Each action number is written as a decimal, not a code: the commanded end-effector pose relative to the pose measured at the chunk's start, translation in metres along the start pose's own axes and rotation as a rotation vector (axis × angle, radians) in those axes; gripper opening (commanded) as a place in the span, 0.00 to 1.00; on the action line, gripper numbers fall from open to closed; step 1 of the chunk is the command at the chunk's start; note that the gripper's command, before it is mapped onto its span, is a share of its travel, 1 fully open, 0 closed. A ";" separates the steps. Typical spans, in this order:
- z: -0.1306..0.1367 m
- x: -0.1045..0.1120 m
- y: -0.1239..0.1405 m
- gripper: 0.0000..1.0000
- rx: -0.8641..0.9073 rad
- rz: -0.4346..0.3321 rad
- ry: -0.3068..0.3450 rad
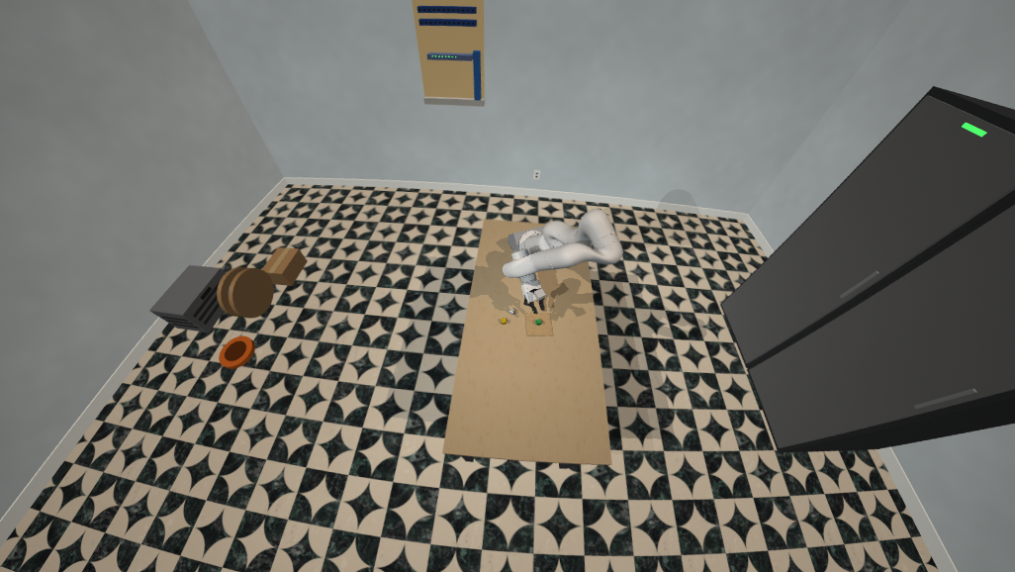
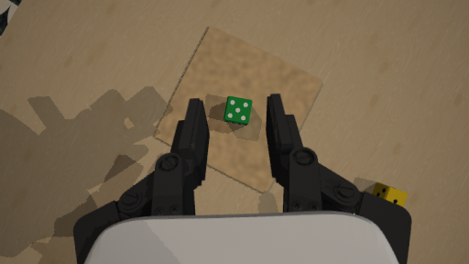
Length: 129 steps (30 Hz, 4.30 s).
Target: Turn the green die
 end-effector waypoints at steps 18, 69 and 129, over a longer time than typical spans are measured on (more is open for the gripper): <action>-0.001 -0.026 -0.085 0.42 -0.008 -0.572 -0.009; 0.000 -0.011 -0.147 1.00 -0.003 -0.790 0.002; 0.000 -0.003 -0.155 1.00 -0.003 -0.790 0.002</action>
Point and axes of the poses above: the point where the finger pads meet when closed, its own x axis back along the fingers, its own z axis across the jaws, y = z × x, the point moved 10 cm from there along x, back along the fingers, and after that the axes turned 1 degree about -x, right-handed, at the moved point
